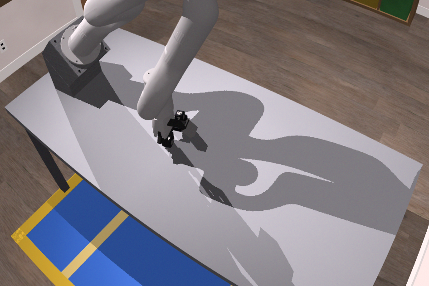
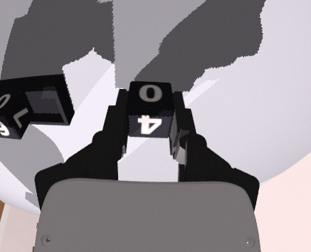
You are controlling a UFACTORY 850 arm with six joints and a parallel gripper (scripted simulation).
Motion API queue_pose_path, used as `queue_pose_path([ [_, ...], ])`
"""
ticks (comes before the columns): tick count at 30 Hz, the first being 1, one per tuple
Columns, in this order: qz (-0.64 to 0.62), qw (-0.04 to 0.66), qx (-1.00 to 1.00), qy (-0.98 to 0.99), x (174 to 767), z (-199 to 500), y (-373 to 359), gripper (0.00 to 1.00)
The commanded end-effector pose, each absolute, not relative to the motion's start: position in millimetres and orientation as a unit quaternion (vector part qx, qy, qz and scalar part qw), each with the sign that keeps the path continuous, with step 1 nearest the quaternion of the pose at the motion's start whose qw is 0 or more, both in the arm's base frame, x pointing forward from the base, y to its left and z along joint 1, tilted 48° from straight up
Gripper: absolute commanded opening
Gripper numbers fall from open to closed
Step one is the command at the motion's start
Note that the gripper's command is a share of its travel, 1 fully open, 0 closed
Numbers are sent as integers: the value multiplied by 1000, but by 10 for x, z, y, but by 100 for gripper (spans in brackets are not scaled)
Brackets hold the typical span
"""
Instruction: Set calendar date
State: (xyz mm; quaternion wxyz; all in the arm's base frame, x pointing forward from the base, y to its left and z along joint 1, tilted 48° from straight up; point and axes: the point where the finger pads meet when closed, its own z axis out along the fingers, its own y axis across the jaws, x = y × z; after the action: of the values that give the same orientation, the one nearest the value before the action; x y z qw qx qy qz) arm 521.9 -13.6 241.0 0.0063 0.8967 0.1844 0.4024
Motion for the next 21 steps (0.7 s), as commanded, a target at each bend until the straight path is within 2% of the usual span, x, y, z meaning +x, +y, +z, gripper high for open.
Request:
queue_pose_path([
  [1, 403, 6, 897, 184, 5220, 2413, -137, 29],
  [13, 403, 6, 897, 184, 5220, 2413, -137, 29],
  [14, 403, 6, 897, 184, 5220, 2413, -137, 33],
  [16, 403, 6, 897, 184, 5220, 2413, -137, 33],
  [17, 403, 6, 897, 184, 5220, 2413, -137, 37],
  [19, 403, 6, 897, 184, 5220, 2413, -137, 37],
  [20, 403, 6, 897, 184, 5220, 2413, -137, 41],
  [21, 403, 6, 897, 184, 5220, 2413, -137, 41],
])
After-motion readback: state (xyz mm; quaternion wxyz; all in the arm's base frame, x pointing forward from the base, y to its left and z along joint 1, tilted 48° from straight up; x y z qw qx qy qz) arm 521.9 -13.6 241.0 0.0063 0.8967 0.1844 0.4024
